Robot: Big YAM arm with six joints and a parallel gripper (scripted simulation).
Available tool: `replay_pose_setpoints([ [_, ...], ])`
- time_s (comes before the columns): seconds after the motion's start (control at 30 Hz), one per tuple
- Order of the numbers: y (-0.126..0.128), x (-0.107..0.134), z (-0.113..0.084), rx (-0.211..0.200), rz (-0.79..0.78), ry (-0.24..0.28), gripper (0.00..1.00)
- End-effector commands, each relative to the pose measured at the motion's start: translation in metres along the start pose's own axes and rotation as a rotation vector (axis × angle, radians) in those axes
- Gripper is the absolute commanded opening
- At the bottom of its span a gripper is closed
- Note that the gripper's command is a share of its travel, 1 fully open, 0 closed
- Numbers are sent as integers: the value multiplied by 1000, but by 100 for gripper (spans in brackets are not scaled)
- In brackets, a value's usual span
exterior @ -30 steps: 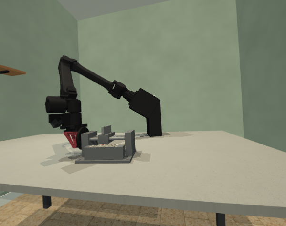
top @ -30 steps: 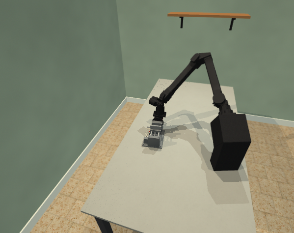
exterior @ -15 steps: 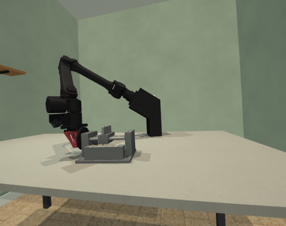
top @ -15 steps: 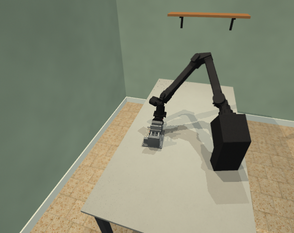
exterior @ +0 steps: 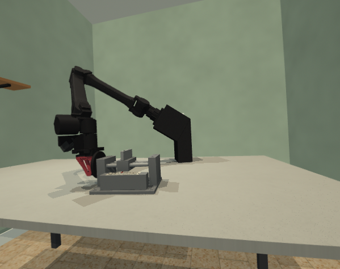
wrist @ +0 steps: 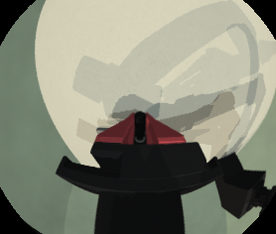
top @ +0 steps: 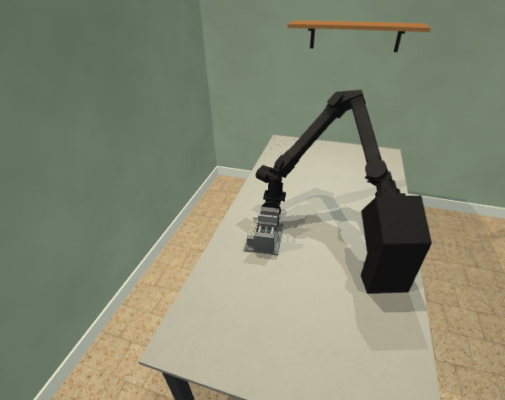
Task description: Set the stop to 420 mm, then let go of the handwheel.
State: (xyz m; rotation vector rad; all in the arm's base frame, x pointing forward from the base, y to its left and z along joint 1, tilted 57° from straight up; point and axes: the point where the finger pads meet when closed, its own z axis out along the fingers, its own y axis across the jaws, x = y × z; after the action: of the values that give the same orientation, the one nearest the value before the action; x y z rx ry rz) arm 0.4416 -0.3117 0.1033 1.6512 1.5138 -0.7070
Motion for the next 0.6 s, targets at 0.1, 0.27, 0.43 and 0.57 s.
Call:
replay_pose_setpoints([
  [0.1,7,-1,-2,-2,5,-6,6],
  [0.27,5,-2,-3,-3,7,-7,6],
  [0.43,-8,-13,-7,-8,27,-21,6],
  [0.57,-17,-13,-8,-4,23,-20,6],
])
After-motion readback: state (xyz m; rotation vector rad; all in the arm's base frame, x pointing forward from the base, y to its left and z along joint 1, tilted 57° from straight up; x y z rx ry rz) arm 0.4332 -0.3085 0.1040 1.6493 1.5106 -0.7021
